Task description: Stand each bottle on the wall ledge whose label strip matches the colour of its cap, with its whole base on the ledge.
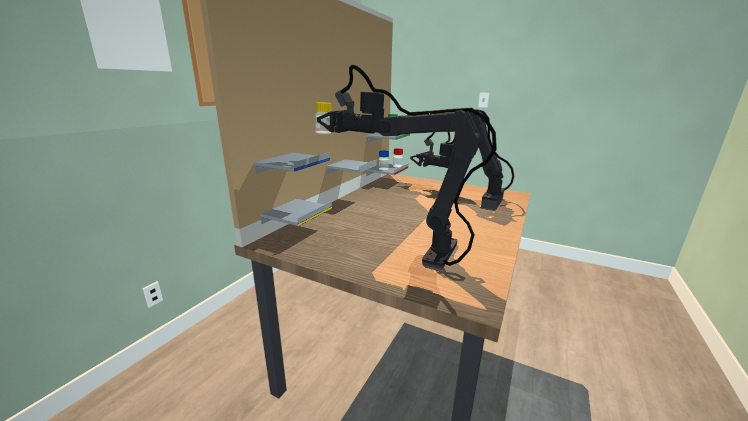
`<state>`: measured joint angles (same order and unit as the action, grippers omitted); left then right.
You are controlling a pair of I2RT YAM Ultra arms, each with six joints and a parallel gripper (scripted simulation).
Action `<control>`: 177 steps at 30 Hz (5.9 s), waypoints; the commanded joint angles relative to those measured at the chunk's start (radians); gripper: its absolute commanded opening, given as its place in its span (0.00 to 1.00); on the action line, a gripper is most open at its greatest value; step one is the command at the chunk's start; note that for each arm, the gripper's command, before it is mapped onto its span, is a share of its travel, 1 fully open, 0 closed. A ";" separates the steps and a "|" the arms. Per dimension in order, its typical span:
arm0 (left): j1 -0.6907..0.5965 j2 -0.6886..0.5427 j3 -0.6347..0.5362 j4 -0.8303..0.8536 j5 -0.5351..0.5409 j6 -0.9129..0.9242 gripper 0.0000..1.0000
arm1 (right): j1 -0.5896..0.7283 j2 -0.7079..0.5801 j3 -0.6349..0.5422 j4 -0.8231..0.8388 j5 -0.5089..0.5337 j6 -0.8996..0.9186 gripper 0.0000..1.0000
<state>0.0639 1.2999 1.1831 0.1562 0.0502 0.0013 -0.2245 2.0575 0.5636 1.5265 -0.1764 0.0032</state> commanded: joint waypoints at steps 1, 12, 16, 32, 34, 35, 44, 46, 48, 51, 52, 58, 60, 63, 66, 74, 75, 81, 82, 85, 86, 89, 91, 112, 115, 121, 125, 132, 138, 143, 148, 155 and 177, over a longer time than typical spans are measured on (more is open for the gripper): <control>0.018 -0.094 -0.029 0.019 0.009 0.000 0.52 | 0.003 -0.013 0.001 0.008 -0.005 -0.007 0.72; 0.028 -0.225 -0.118 -0.062 0.020 -0.002 0.52 | 0.003 -0.013 0.001 0.008 -0.005 -0.007 0.72; 0.031 -0.256 -0.136 -0.085 0.023 -0.002 0.52 | 0.003 -0.013 0.001 0.008 -0.005 -0.007 0.72; 0.037 -0.291 -0.172 -0.136 0.027 -0.004 0.52 | 0.003 -0.022 0.001 -0.010 -0.003 -0.004 0.84; 0.036 -0.292 -0.173 -0.137 0.027 -0.004 0.52 | 0.011 -0.032 -0.017 -0.031 0.017 0.007 1.00; 0.036 -0.292 -0.173 -0.137 0.027 -0.004 0.52 | 0.018 -0.048 -0.027 -0.050 0.027 0.012 1.00; 0.053 -0.299 -0.215 -0.052 0.082 0.003 0.52 | 0.102 -0.246 -0.114 -0.195 0.094 0.028 1.00; 0.083 -0.305 -0.268 0.026 0.131 0.013 0.52 | 0.137 -0.333 -0.138 -0.260 0.119 0.031 1.00; 0.129 -0.295 -0.345 0.111 0.182 0.021 0.52 | 0.168 -0.401 -0.154 -0.304 0.138 0.034 1.00; 0.209 -0.265 -0.473 0.244 0.251 0.029 0.52 | 0.211 -0.496 -0.168 -0.374 0.165 0.039 1.00; 0.234 -0.252 -0.511 0.288 0.271 0.032 0.52 | 0.223 -0.524 -0.163 -0.397 0.174 0.040 1.00; 0.359 -0.111 -0.681 0.532 0.370 0.051 0.52 | 0.283 -0.646 -0.159 -0.498 0.210 0.045 1.00; 0.372 -0.085 -0.697 0.566 0.382 0.053 0.52 | 0.288 -0.656 -0.158 -0.507 0.213 0.046 1.00; 0.399 -0.026 -0.732 0.654 0.411 0.052 0.52 | 0.296 -0.672 -0.154 -0.521 0.216 0.047 1.00; 0.424 0.051 -0.752 0.730 0.432 0.050 0.52 | 0.299 -0.679 -0.148 -0.512 0.216 0.045 1.00; 0.461 0.200 -0.777 0.854 0.460 0.036 0.52 | 0.299 -0.680 -0.147 -0.514 0.212 0.045 1.00; 0.462 0.204 -0.768 0.859 0.452 0.035 0.52 | 0.299 -0.680 -0.147 -0.514 0.212 0.045 1.00; 0.439 0.184 -0.791 0.926 0.363 0.008 0.52 | 0.299 -0.680 -0.147 -0.514 0.212 0.045 1.00; 0.430 0.181 -0.801 0.941 0.335 0.003 0.52 | 0.299 -0.680 -0.147 -0.514 0.212 0.045 1.00; 0.396 0.181 -0.832 0.979 0.269 -0.005 0.52 | 0.293 -0.671 -0.151 -0.514 0.208 0.041 1.00; 0.387 0.183 -0.838 0.988 0.259 -0.005 0.52 | 0.293 -0.671 -0.151 -0.514 0.208 0.041 1.00; 0.367 0.199 -0.851 0.988 0.255 0.000 0.52 | 0.293 -0.671 -0.151 -0.514 0.208 0.041 1.00; 0.365 0.200 -0.843 0.991 0.254 0.002 0.52 | 0.293 -0.671 -0.151 -0.514 0.208 0.041 1.00; 0.322 0.317 -0.726 0.995 0.199 0.000 0.52 | 0.293 -0.671 -0.151 -0.514 0.208 0.041 1.00; 0.319 0.331 -0.712 0.996 0.208 0.001 0.52 | 0.293 -0.671 -0.151 -0.514 0.208 0.041 1.00; 0.319 0.323 -0.711 0.997 0.208 0.001 0.52 | 0.293 -0.671 -0.151 -0.514 0.208 0.041 1.00; 0.316 0.293 -0.697 0.963 0.197 0.000 0.52 | 0.293 -0.671 -0.151 -0.514 0.208 0.041 1.00; 0.308 0.240 -0.645 0.860 0.188 0.002 0.52 | 0.293 -0.671 -0.151 -0.514 0.208 0.041 1.00; 0.302 0.287 -0.620 0.892 0.175 0.002 0.52 | 0.293 -0.671 -0.151 -0.514 0.208 0.041 1.00; 0.286 0.351 -0.563 0.918 0.157 0.003 0.52 | 0.293 -0.671 -0.151 -0.514 0.208 0.041 1.00; 0.275 0.405 -0.510 0.931 0.146 0.007 0.52 | 0.293 -0.671 -0.151 -0.514 0.208 0.041 1.00; 0.256 0.506 -0.402 0.940 0.132 0.011 0.52 | 0.293 -0.671 -0.151 -0.514 0.208 0.041 1.00; 0.252 0.528 -0.365 0.940 0.137 0.011 0.52 | 0.276 -0.325 0.006 -0.354 0.179 0.010 0.81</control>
<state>0.3275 1.8462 0.7708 1.0367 0.1917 0.0063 0.0635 1.6424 0.5106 1.1404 0.0154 0.0288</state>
